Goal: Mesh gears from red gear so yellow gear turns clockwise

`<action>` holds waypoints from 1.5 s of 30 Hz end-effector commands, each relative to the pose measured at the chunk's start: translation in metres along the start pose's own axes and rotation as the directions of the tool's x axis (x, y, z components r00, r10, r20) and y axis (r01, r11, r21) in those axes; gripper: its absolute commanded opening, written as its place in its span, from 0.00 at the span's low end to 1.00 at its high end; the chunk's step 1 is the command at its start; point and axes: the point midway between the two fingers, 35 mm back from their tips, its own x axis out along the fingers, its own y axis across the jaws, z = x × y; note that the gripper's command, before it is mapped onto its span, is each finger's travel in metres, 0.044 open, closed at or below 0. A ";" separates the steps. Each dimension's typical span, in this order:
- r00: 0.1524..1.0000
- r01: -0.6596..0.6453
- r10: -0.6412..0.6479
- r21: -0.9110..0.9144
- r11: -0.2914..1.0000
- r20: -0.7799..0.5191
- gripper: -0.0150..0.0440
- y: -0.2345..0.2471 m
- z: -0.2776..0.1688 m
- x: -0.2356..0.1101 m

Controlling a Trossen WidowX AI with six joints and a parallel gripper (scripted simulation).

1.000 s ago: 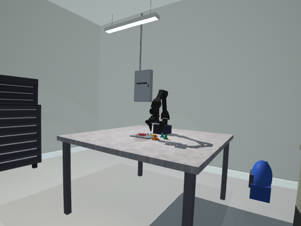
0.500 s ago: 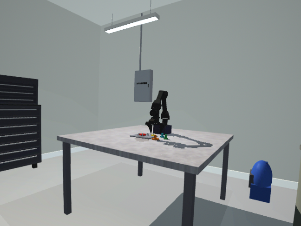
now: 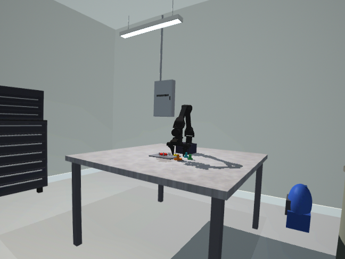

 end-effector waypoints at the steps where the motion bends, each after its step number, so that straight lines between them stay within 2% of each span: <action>1: 1.000 -0.002 0.002 0.004 1.000 -0.004 1.00 0.000 0.000 0.003; 4: 1.000 -0.002 0.002 0.004 1.000 -0.004 1.00 0.000 0.000 0.003; 18: 1.000 -0.002 0.002 0.004 1.000 -0.004 0.38 0.000 0.000 0.003; 27: 1.000 -0.002 0.002 0.004 1.000 -0.004 0.25 0.000 0.000 0.003; 45: 1.000 -0.008 0.008 0.031 0.999 0.000 0.25 0.001 0.004 -0.049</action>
